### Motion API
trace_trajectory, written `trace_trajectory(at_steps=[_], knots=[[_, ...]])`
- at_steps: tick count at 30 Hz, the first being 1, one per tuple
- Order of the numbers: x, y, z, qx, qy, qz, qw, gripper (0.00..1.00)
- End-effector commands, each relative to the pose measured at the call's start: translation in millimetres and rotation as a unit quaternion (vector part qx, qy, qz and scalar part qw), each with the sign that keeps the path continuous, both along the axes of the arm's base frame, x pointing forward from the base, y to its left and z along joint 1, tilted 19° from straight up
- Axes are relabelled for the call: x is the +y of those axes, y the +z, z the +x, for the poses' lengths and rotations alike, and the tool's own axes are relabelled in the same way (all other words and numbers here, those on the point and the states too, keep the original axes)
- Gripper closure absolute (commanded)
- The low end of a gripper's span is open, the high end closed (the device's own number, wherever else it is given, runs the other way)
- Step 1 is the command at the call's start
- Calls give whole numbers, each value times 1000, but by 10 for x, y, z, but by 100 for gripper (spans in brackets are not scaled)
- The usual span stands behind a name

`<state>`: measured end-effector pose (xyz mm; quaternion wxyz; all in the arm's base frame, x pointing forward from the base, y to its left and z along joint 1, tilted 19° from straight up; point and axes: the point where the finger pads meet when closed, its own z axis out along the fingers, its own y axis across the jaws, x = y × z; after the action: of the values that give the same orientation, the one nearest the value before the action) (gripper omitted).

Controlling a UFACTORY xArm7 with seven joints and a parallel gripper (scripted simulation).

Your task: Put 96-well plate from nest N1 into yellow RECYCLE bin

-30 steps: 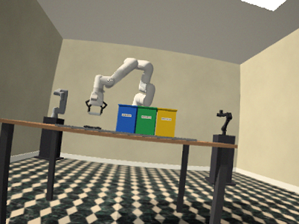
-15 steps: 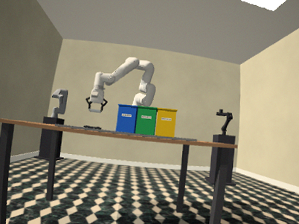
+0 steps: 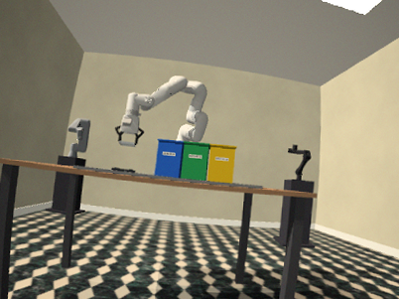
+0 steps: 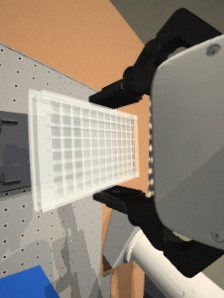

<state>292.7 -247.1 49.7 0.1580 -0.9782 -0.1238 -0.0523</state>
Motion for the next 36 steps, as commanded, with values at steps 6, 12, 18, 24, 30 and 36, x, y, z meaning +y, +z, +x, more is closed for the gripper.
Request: trace_trajectory(at_steps=[6, 12, 18, 24, 30, 36], knots=[[-63, 159, -3, -1, 0, -1, 1000, 100], [-95, 254, -10, -1, 0, -1, 1000, 100], [-117, 317, -14, -1, 0, -1, 1000, 100], [-149, 412, -21, -1, 0, -1, 1000, 100], [-181, 507, -27, -1, 0, -1, 1000, 100], [-203, 570, -31, -1, 0, -1, 1000, 100]])
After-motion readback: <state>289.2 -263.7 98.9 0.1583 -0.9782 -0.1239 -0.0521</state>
